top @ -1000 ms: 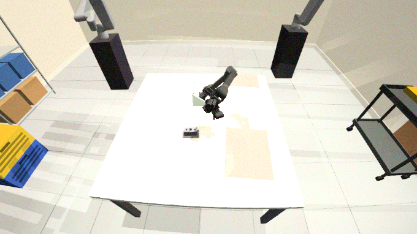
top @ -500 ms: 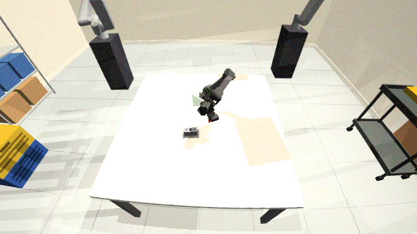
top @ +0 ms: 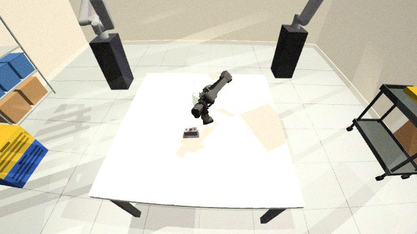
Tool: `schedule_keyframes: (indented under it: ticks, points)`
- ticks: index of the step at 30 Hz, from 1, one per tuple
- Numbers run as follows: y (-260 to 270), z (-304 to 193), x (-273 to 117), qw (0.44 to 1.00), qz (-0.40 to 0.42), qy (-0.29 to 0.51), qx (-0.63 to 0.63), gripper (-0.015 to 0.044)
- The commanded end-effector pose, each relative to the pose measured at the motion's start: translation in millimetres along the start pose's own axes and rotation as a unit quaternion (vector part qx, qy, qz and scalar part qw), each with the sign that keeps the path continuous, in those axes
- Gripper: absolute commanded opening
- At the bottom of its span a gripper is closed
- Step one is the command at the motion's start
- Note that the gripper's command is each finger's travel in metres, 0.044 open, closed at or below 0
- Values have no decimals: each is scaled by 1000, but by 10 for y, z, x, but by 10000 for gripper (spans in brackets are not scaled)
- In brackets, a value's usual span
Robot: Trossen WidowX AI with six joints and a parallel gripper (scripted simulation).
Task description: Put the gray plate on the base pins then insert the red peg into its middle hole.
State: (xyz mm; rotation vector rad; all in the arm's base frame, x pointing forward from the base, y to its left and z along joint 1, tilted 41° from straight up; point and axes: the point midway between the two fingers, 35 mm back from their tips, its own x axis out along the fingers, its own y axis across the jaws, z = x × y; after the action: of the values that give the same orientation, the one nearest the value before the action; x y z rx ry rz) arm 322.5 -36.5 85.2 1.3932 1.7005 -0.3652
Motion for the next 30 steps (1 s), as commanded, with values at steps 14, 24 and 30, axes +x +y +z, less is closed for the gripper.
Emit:
schedule_keyframes:
  ticks: [14,24,30]
  points:
    - [-38,543,22,1000,-1,-1,-4,0]
    - [-106,855,53,1000,0,0,-5,0]
    - [-149,996,72,1000,0,1,-5,0]
